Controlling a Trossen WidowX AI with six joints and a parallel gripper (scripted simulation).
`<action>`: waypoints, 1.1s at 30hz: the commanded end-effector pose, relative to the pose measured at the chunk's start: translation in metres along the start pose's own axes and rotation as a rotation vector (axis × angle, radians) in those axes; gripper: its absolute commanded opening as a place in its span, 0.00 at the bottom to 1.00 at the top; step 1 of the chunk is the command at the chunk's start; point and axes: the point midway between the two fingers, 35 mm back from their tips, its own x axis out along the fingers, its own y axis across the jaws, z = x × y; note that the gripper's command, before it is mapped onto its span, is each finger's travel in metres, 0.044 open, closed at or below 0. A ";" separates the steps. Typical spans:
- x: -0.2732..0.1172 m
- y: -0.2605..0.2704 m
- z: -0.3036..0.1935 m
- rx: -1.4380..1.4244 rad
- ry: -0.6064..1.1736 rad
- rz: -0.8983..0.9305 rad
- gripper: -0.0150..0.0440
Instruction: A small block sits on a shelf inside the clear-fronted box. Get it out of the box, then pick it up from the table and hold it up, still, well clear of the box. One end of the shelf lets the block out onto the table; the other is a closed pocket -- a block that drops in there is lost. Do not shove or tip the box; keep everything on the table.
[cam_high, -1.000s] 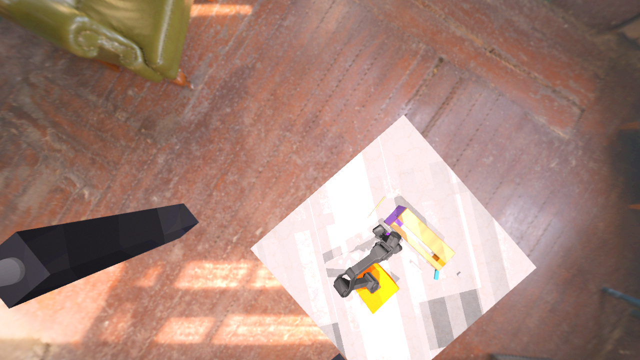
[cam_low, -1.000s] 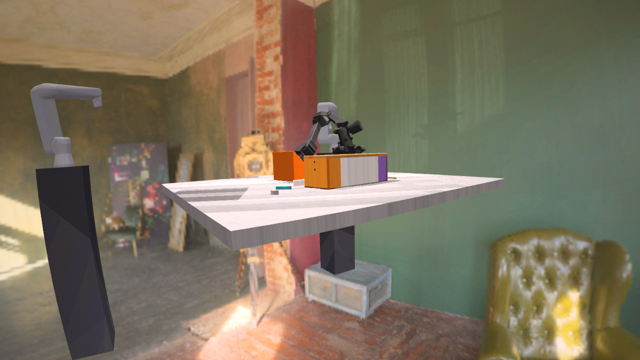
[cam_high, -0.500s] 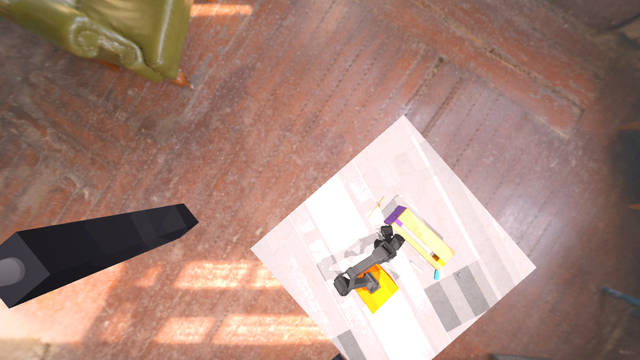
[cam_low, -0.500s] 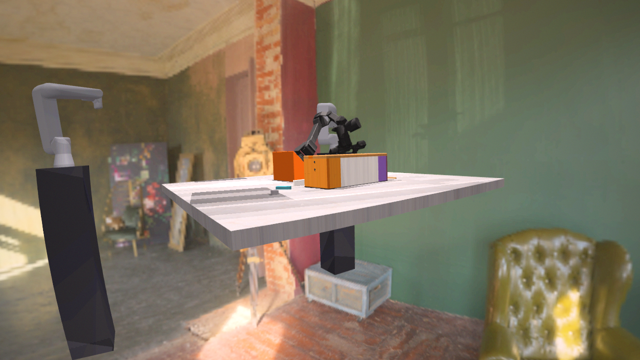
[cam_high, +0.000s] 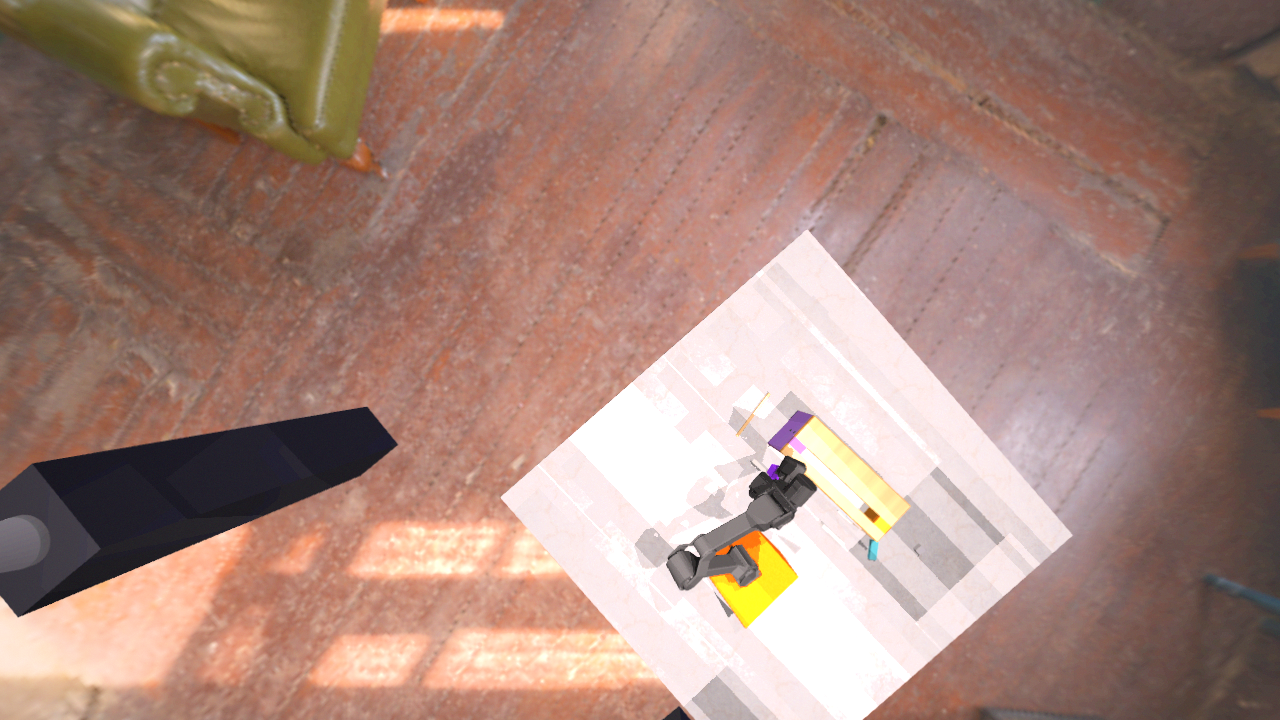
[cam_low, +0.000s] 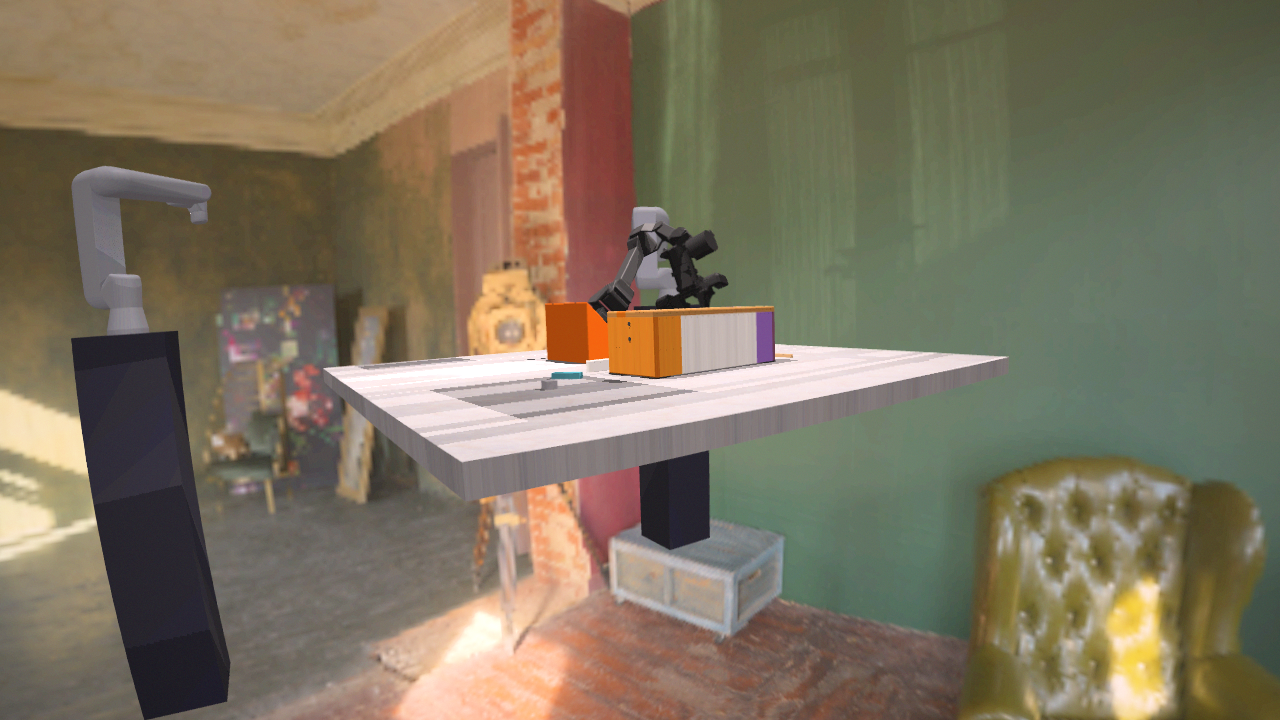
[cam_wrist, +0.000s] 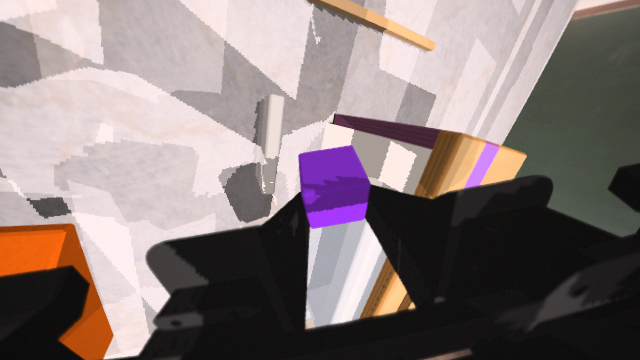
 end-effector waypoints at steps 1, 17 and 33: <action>-0.006 -0.002 -0.002 0.165 -0.004 -0.013 0.25; -0.017 0.003 -0.009 0.830 -0.021 0.008 0.25; -0.028 0.007 -0.015 1.504 -0.035 0.035 0.25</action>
